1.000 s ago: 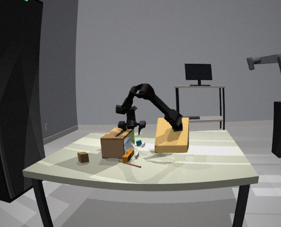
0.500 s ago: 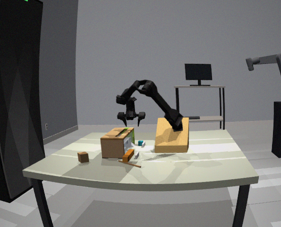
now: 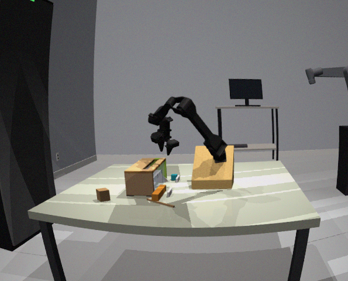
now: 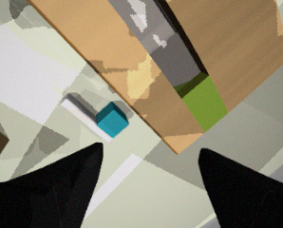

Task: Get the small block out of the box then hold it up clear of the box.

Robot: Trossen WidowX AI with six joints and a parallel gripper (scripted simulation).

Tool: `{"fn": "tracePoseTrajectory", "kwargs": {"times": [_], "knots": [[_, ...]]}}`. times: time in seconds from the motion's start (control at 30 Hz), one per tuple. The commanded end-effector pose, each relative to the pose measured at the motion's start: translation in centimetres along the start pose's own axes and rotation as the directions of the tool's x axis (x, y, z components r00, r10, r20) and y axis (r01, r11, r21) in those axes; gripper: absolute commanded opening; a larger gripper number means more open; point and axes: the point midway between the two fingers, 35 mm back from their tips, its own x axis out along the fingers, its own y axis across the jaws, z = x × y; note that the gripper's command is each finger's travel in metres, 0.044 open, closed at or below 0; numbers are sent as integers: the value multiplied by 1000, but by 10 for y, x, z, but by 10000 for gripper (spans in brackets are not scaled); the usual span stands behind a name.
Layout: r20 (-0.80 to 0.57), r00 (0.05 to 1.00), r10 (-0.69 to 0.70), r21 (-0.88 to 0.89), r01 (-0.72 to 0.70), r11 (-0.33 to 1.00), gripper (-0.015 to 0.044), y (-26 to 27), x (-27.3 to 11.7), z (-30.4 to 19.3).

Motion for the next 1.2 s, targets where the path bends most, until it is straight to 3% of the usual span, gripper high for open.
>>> {"fn": "tracePoseTrajectory", "kwargs": {"times": [0.0, 0.23, 0.53, 0.87, 1.17], "knots": [[92, 996, 15, 745, -79, 662, 285, 0, 6, -14], [150, 989, 13, 959, -149, 243, 285, 0, 8, -23], [205, 979, 7, 946, -196, -258, 285, 0, 9, -30], [264, 964, -4, 657, -183, -732, 285, -1, 10, -38], [316, 949, -18, 228, -94, -969, 285, -1, 10, -45]]}}
